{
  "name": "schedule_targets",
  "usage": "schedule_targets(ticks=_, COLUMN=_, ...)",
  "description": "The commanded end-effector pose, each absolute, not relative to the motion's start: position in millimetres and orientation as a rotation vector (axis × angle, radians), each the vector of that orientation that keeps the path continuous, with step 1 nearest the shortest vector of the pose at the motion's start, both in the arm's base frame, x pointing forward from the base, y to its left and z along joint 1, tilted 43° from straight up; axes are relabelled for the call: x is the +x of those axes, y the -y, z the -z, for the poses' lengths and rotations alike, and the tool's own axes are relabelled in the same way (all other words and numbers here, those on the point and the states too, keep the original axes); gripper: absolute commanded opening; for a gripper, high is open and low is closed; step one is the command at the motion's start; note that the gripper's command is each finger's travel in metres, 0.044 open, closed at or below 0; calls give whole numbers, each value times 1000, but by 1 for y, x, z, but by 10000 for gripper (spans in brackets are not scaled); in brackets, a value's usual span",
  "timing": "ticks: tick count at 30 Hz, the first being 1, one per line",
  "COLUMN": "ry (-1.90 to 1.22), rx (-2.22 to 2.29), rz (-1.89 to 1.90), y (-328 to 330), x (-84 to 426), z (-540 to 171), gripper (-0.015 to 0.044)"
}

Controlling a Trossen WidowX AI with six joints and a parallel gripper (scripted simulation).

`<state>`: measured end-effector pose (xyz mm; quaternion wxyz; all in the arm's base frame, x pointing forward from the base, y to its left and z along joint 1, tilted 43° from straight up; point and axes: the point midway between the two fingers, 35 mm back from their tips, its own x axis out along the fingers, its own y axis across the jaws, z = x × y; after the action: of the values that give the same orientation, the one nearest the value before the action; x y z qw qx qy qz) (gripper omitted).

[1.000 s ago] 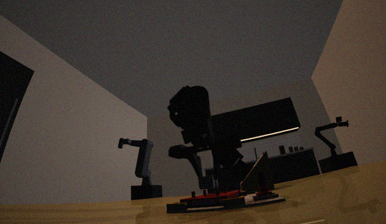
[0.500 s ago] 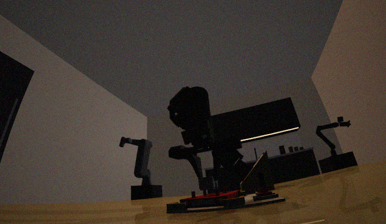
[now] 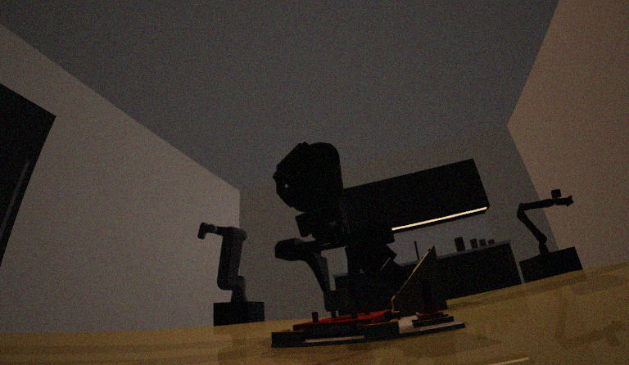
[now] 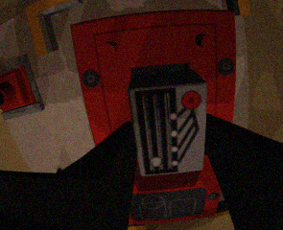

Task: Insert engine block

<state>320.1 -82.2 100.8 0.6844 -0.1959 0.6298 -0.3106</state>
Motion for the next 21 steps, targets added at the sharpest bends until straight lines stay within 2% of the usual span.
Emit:
schedule_targets(ticks=1, ry=-1411, rx=-447, rz=696, y=83, x=320, z=-101, gripper=159)
schedule_targets(ticks=21, ry=-1411, rx=-447, rz=696, y=85, x=321, z=-99, gripper=159)
